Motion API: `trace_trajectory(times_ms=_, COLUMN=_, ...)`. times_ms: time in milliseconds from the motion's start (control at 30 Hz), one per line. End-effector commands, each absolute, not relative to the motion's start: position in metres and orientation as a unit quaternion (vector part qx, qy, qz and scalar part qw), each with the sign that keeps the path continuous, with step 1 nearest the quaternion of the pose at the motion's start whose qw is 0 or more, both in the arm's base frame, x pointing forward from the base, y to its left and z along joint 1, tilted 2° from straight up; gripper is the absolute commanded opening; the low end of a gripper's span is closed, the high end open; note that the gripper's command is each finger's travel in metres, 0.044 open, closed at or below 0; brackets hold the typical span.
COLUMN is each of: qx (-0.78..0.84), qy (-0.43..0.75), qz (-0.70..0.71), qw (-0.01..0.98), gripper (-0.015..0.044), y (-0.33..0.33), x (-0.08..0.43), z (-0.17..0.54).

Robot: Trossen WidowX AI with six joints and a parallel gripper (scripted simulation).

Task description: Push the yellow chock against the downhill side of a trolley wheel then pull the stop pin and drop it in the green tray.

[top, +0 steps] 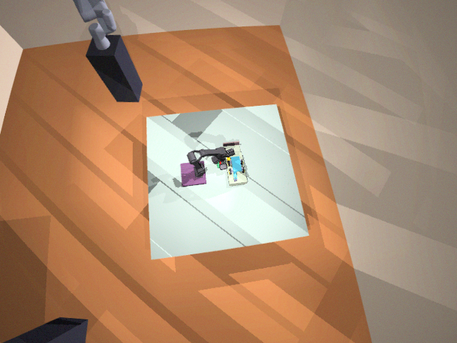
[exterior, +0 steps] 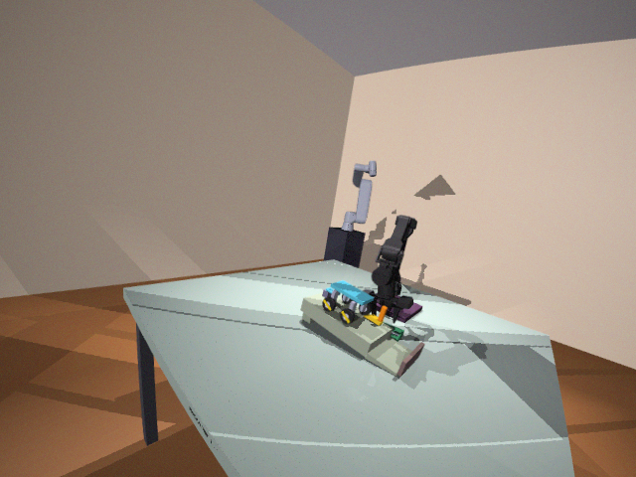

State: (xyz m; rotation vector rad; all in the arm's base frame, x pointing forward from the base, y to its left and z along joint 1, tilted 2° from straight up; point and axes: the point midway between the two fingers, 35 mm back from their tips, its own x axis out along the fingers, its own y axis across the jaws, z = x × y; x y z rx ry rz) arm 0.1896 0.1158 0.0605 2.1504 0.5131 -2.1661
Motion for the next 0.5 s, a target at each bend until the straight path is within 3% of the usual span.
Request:
trace_trajectory(times_ms=0, qx=0.698, qy=0.171, qz=-0.695, qw=0.024, gripper=0.0392, y=0.115, x=0.190, z=0.074)
trace_trajectory(times_ms=67, qx=0.697, qy=0.171, qz=-0.696, qw=0.024, gripper=0.0440, y=0.115, x=0.189, z=0.080)
trace_trajectory(times_ms=467, qx=0.697, qy=0.171, qz=-0.696, qw=0.024, gripper=0.0440, y=0.112, x=0.186, z=0.114)
